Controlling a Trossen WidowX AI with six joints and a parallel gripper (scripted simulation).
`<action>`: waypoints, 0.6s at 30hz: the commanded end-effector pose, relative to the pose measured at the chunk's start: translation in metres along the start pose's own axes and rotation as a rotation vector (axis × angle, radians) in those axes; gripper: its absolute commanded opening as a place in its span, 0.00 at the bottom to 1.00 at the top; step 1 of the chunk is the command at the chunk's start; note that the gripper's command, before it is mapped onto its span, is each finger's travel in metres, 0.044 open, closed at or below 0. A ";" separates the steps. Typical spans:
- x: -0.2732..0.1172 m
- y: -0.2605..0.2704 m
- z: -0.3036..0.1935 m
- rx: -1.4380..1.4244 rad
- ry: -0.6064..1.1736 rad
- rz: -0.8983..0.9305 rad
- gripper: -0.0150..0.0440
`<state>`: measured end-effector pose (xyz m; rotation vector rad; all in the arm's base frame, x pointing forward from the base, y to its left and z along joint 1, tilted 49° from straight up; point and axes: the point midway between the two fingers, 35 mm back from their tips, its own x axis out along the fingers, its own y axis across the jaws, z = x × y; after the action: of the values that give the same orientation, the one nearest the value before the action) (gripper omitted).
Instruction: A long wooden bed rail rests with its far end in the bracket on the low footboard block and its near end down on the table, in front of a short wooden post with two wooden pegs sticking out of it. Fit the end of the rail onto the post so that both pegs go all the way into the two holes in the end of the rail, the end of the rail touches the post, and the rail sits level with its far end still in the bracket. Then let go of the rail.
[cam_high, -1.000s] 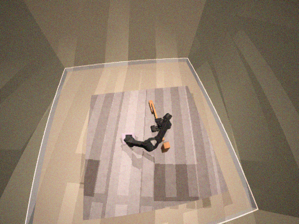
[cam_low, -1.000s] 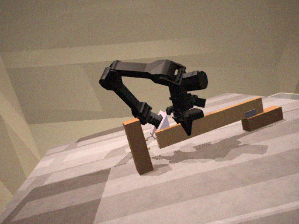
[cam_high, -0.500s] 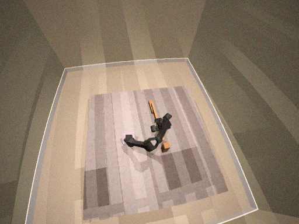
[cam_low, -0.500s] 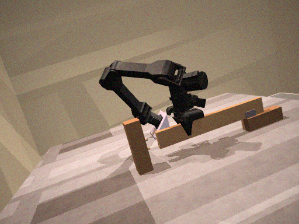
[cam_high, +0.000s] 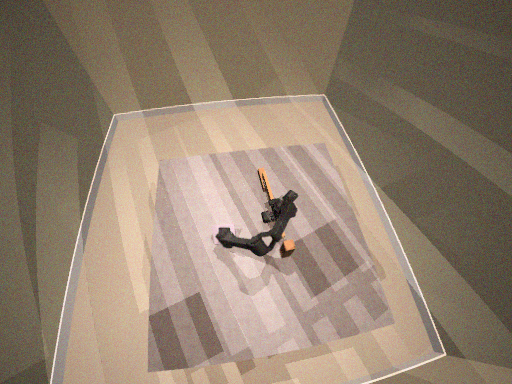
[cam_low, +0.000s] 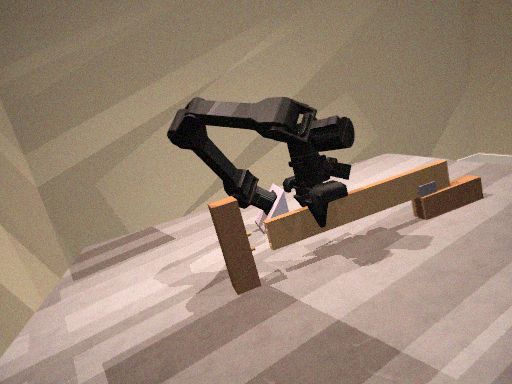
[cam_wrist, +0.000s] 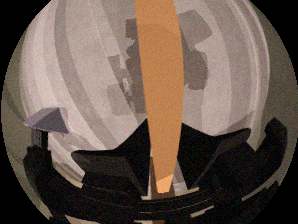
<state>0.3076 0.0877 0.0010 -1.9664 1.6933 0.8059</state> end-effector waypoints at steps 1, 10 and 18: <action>-0.002 -0.001 -0.002 -0.003 -0.003 -0.005 0.25; -0.003 -0.001 -0.005 -0.003 -0.002 -0.005 0.25; -0.004 -0.001 -0.007 -0.003 -0.002 -0.005 0.25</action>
<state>0.3085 0.0852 0.0048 -1.9676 1.6958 0.8064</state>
